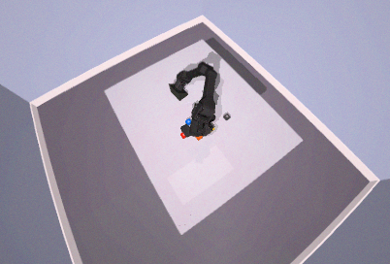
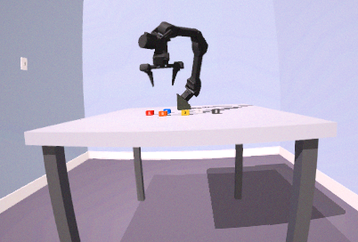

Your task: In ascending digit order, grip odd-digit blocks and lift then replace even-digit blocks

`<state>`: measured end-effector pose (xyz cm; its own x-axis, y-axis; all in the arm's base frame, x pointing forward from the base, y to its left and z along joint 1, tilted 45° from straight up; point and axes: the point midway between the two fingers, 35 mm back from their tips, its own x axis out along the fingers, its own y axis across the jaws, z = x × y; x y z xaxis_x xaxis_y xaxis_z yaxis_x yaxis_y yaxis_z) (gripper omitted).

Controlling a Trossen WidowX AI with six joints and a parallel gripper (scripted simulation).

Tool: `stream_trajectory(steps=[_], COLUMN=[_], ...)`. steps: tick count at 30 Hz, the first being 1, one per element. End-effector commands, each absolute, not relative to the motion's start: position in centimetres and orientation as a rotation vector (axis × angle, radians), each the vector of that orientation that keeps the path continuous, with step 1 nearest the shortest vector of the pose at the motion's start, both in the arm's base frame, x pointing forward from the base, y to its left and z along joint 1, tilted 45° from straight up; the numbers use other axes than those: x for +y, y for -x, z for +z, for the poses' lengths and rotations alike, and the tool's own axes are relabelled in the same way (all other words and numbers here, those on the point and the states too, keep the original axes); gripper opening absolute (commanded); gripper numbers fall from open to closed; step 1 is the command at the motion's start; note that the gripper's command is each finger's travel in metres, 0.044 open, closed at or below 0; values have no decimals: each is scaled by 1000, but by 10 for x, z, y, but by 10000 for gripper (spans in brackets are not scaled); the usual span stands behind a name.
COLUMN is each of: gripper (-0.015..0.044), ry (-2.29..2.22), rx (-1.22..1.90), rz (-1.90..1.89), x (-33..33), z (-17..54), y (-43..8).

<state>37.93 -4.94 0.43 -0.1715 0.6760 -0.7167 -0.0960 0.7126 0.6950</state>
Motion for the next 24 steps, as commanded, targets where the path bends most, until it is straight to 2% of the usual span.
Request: stream_trajectory(steps=[1, 11, 18, 24], gripper=[400, 400, 400, 400], ry=[-471, -471, -473, -474], rx=[1610, 1609, 1608, 1608], rz=[733, 733, 736, 736], x=[-50, -49, 3, 6], z=[3, 2, -53, -55], y=[-379, -379, -366, -365])
